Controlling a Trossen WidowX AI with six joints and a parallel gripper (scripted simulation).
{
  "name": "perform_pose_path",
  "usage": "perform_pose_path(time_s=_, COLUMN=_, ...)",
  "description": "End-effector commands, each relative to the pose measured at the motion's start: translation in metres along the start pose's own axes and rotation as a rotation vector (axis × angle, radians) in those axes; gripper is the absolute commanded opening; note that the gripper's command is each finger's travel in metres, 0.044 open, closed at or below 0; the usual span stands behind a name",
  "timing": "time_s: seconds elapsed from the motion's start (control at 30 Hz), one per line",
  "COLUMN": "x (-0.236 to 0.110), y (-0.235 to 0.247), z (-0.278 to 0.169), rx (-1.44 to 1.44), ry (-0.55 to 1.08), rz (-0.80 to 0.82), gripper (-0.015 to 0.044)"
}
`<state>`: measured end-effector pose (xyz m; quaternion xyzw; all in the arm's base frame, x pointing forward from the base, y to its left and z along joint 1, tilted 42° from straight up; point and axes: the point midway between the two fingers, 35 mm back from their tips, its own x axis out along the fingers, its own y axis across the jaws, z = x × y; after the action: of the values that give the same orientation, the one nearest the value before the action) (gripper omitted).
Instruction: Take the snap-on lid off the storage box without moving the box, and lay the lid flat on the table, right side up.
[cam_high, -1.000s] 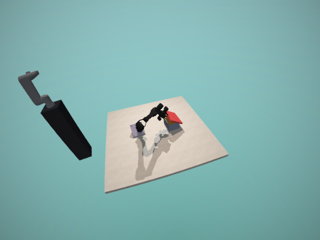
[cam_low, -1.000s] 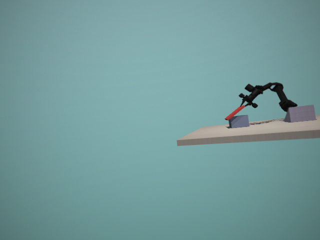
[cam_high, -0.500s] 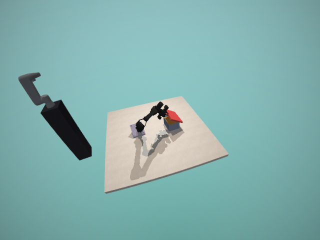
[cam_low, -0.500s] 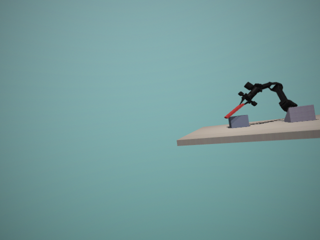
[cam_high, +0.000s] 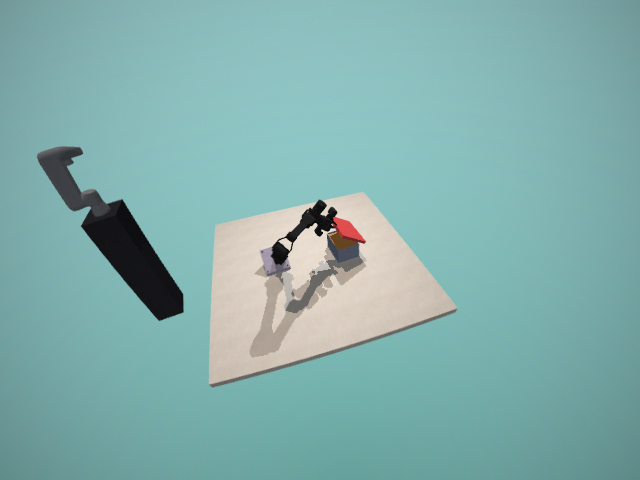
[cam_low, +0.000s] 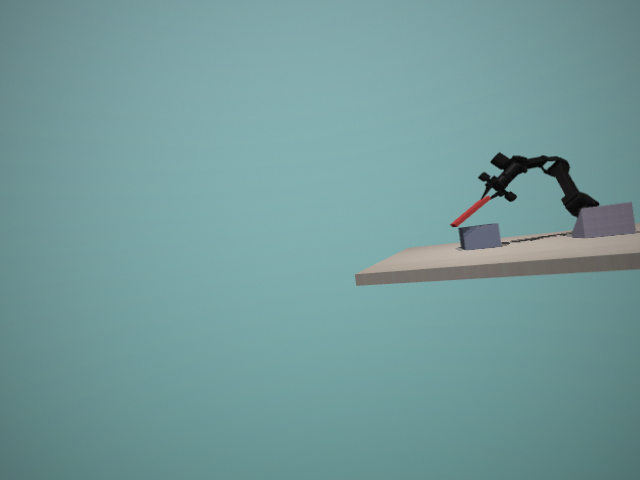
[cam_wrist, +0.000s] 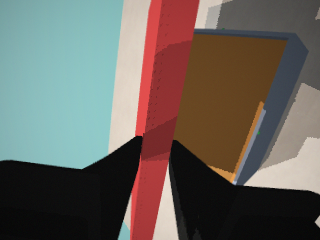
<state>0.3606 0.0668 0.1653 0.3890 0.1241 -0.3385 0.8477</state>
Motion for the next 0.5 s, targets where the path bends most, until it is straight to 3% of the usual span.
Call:
perform_pose_path(time_s=0.0, x=-0.005, y=0.008, z=-0.001, rx=0.007, ry=0.000, rz=0.009, gripper=0.0000)
perform_pose_path(time_s=0.47, x=-0.013, y=0.016, z=0.001, rx=0.007, ry=0.000, rz=0.009, gripper=0.0000)
